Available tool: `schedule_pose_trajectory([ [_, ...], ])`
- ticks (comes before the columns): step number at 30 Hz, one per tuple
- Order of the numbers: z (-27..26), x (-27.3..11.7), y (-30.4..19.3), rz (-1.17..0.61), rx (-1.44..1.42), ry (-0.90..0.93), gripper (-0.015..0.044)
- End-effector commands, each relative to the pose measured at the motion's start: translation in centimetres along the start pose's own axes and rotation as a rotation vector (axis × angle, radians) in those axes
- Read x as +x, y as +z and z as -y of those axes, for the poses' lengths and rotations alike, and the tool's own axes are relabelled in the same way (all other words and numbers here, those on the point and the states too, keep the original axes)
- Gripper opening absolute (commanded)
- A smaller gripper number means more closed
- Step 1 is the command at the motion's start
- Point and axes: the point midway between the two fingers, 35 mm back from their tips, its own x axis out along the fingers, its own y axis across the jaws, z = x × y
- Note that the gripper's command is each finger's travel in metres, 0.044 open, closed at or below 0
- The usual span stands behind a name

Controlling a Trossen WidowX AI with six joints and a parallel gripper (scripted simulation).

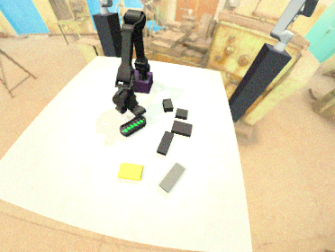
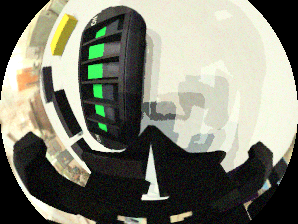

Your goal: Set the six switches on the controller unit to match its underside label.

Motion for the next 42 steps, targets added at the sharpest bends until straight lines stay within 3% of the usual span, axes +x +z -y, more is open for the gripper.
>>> schedule_pose_trajectory([
  [1, -0.4, -3.4, 0.4, 0.016, -0.014, 0.028, 0.0000],
  [9, -0.4, -4.1, 0.3, 0.016, -0.016, 0.032, 0.0000],
  [42, 1.0, 1.0, 0.3, 0.016, -0.011, 0.032, 0.0000],
])
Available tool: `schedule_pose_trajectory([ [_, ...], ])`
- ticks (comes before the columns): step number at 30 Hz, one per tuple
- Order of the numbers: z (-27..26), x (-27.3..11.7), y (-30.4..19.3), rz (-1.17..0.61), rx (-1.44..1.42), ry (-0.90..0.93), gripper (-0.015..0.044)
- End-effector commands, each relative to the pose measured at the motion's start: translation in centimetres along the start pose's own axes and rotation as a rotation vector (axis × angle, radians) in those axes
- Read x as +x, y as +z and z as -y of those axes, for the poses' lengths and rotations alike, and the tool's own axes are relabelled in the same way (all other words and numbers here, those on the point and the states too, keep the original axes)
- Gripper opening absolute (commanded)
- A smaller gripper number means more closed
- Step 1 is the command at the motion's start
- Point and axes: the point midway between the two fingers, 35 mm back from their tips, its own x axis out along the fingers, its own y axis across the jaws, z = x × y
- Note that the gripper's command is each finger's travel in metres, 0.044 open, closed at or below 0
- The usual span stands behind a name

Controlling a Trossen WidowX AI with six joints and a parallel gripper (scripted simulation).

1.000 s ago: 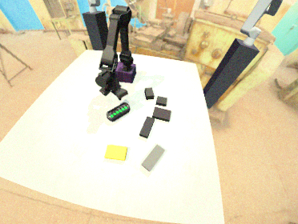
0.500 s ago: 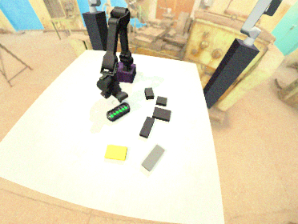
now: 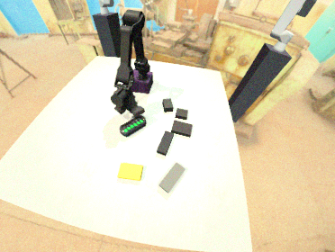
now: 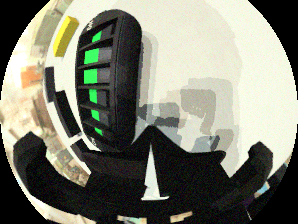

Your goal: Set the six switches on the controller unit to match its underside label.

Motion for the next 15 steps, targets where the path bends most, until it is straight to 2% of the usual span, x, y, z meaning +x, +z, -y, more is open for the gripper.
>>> schedule_pose_trajectory([
  [1, 0.17, 0.38, -0.13, -0.004, 0.006, 0.000, 0.0000],
  [15, -0.26, 0.50, -0.12, -0.004, 0.006, 0.000, 0.0000],
])
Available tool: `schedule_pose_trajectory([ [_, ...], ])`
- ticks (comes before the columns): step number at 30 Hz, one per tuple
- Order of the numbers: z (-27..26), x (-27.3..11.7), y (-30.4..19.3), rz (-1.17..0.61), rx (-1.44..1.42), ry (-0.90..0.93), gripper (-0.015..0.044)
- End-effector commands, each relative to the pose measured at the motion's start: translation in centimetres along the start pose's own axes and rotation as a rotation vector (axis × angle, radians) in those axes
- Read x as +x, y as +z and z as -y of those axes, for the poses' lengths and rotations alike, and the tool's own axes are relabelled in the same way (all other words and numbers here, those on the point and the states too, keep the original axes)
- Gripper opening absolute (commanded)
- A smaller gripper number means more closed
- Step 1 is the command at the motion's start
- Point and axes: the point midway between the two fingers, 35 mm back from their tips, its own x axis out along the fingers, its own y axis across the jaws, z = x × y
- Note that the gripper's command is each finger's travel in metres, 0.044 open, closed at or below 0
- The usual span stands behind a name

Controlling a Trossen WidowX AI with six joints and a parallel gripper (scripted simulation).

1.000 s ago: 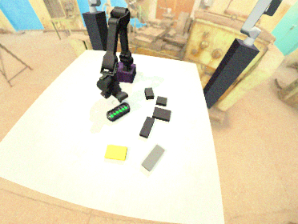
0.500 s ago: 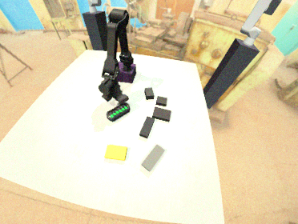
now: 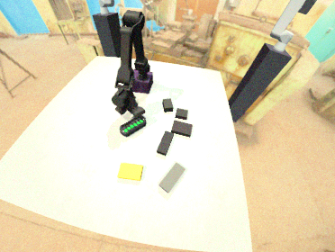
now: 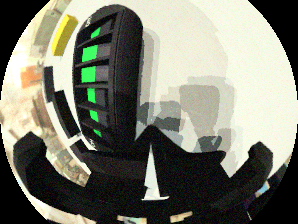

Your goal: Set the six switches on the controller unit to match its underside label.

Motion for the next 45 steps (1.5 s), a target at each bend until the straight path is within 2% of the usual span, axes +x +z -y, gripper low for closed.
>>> schedule_pose_trajectory([
  [1, -0.2, 0.1, 0.1, 0.002, 0.003, 0.002, 0.0000],
  [45, -1.9, 0.6, 0.0, 0.001, 0.003, 0.003, 0.0000],
])
